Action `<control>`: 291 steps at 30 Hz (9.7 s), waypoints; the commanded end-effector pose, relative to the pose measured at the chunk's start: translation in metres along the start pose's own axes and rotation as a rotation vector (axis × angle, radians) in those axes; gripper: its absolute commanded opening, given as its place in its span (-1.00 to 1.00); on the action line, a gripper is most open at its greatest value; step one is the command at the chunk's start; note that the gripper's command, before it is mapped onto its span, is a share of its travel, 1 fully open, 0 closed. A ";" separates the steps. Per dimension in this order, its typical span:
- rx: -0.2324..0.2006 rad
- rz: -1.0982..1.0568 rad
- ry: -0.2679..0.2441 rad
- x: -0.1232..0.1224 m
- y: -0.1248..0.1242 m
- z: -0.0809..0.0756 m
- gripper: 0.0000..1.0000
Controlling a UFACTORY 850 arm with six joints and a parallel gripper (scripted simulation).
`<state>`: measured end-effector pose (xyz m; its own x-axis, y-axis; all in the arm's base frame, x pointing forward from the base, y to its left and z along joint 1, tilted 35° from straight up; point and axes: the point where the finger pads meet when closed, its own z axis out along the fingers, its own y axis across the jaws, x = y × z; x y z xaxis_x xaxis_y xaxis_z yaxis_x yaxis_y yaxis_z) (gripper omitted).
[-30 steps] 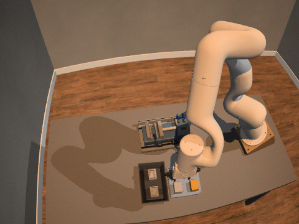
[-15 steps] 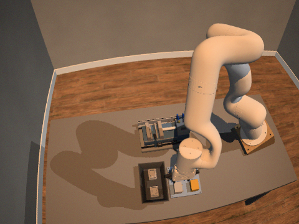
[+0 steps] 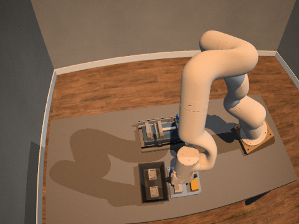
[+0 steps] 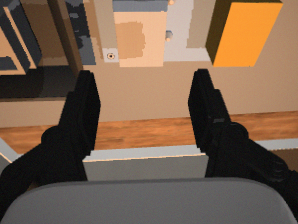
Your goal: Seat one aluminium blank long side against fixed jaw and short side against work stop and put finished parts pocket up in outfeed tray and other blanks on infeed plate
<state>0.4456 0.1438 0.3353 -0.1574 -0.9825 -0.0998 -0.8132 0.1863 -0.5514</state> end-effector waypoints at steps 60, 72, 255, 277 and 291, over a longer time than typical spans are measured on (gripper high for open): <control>0.008 0.001 0.002 -0.001 -0.002 0.055 0.37; 0.008 0.001 0.002 -0.001 -0.002 0.055 0.37; 0.009 0.169 0.001 0.018 -0.006 -0.047 -1.00; 0.011 0.964 -0.002 0.106 -0.029 -0.046 -1.00; 0.011 1.449 -0.005 0.160 -0.044 -0.047 -1.00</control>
<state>0.4283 -0.0061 0.3809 -0.8204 -0.0643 -0.5682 -0.0326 0.9973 -0.0659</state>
